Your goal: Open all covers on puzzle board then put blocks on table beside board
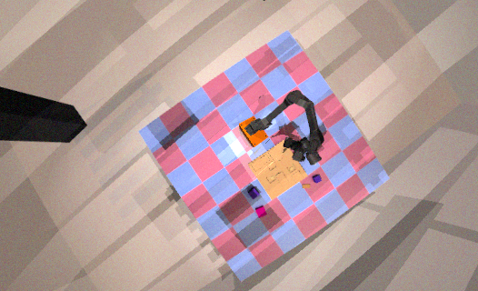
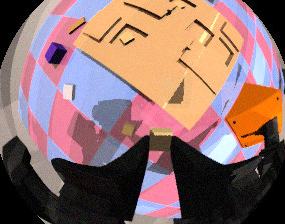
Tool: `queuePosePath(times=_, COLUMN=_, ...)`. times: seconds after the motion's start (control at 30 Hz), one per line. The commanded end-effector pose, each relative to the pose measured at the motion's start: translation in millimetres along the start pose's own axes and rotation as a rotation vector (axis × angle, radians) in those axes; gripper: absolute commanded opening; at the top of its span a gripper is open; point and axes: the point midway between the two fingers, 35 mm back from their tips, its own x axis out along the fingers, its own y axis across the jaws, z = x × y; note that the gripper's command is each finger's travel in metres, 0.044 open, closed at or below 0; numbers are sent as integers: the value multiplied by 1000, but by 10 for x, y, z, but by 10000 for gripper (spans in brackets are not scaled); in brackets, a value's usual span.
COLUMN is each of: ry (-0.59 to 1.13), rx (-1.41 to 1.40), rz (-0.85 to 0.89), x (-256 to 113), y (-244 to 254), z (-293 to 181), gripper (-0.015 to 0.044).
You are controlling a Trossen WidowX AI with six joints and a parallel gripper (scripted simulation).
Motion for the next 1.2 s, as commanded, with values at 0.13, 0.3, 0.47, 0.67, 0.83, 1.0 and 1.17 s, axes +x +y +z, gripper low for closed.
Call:
queuePosePath(times=0.13, ry=16, rx=0, rz=12, x=-19, y=32, z=-364, gripper=80)
queuePosePath(times=0.3, ry=27, rx=-1, rz=17, x=-30, y=28, z=-561, gripper=80)
queuePosePath(times=0.47, ry=38, rx=-2, rz=20, x=-43, y=12, z=-731, gripper=80)
queuePosePath(times=0.67, ry=37, rx=-2, rz=20, x=-19, y=15, z=-733, gripper=80)
queuePosePath(times=0.83, ry=35, rx=-3, rz=17, x=61, y=26, z=-721, gripper=80)
queuePosePath(times=1.0, ry=33, rx=-3, rz=16, x=141, y=36, z=-712, gripper=80)
queuePosePath(times=1.17, ry=32, rx=-4, rz=15, x=222, y=44, z=-705, gripper=80)
